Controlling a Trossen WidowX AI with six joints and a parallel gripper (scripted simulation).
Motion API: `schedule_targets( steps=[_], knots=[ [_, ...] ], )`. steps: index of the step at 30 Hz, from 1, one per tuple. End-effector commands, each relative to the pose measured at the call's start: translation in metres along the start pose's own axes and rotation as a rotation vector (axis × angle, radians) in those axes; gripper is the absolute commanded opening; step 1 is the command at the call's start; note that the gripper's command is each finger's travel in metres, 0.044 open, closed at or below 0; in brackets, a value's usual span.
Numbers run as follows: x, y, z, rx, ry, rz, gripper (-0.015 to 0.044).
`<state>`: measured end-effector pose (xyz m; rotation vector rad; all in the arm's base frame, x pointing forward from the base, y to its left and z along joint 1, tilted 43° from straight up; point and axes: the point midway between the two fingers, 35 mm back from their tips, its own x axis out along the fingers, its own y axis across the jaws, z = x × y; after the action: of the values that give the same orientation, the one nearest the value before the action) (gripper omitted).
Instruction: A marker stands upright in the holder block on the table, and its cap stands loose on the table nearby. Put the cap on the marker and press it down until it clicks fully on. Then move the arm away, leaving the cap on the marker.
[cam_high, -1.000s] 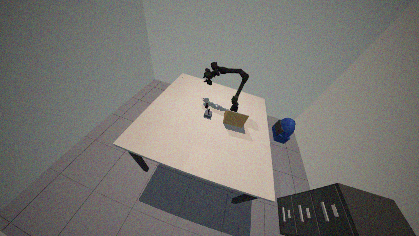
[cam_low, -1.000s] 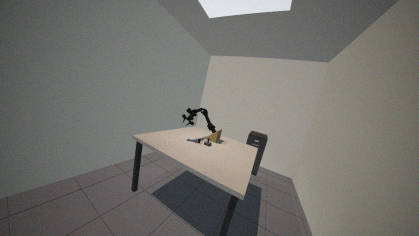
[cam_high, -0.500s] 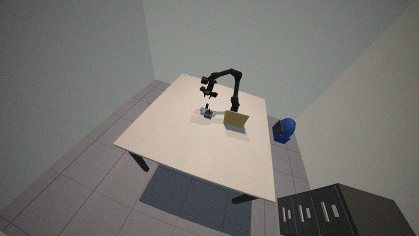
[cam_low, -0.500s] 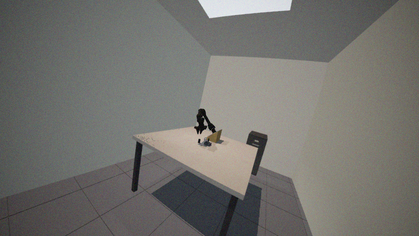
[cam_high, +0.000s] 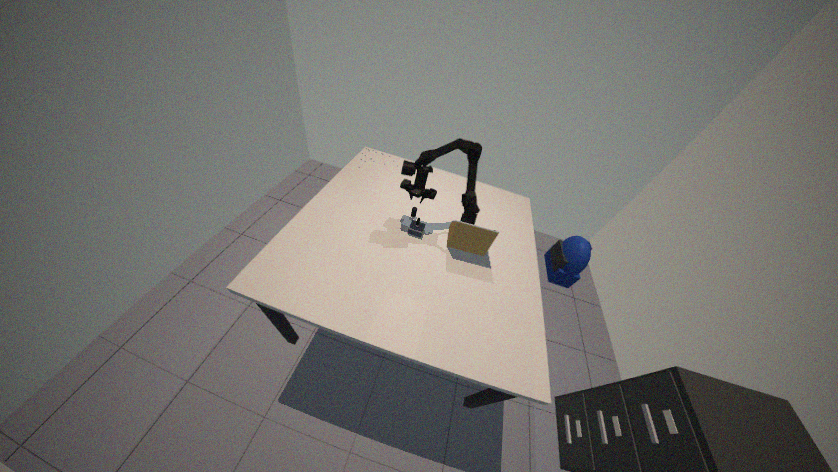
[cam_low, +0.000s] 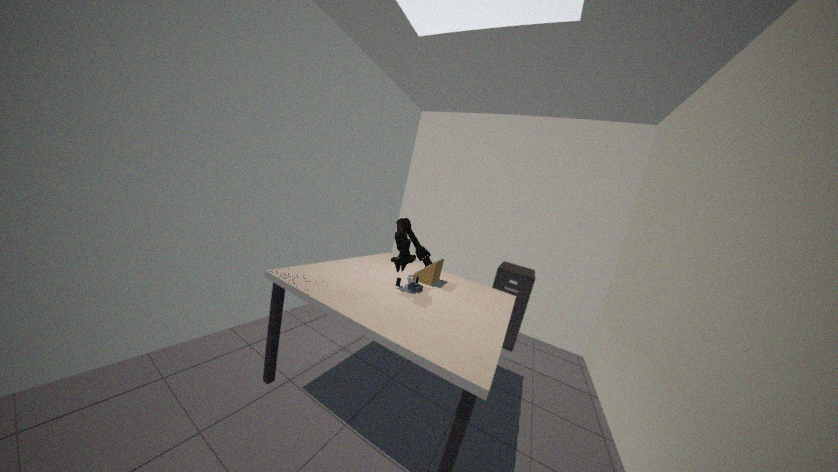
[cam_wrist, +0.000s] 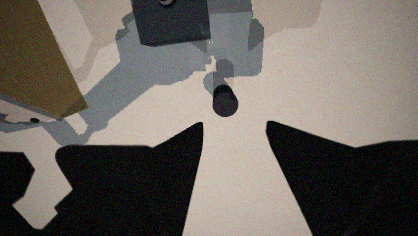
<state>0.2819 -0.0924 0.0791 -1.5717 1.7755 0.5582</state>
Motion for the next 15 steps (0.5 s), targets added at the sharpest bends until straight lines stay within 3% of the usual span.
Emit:
schedule_targets(
  steps=[1, 15],
  knots=[
    [0.016, 0.004, 0.001, -0.015, 0.010, 0.010, 0.0242],
    [0.037, 0.004, 0.002, -0.015, 0.010, 0.010, 0.0242]
  ],
)
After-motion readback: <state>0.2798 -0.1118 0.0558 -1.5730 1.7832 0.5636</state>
